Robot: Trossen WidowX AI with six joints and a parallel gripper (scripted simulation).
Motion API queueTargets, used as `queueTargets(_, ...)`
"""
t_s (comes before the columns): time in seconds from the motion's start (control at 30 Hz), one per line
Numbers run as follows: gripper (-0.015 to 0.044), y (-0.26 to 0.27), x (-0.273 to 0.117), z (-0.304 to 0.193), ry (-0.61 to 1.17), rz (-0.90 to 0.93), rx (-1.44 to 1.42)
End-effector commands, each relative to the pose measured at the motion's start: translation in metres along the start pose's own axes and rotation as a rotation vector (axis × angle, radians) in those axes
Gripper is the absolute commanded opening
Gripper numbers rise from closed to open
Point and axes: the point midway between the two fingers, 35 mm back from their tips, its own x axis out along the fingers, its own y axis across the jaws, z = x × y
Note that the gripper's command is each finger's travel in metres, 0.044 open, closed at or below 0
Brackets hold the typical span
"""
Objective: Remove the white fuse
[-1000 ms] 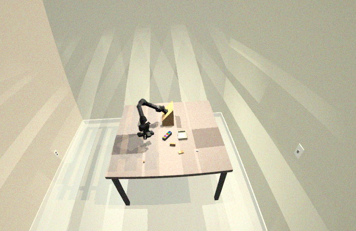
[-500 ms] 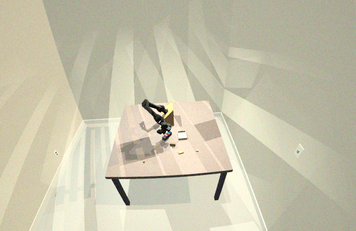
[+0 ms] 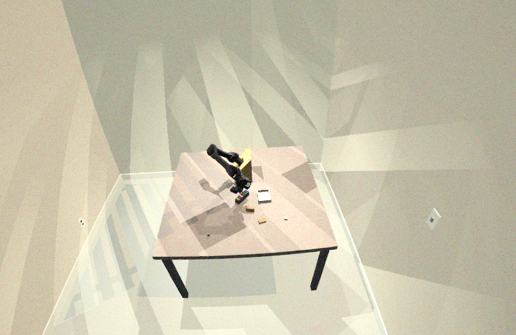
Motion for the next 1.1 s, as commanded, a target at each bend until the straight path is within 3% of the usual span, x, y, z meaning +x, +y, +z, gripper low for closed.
queueTargets(0.0, 0.0074, 0.002, 0.005, 0.001, 0.001, 0.004, -0.004)
queueTargets(1.07, 0.0074, 0.001, 0.03, 0.0, 0.003, 0.004, -0.004)
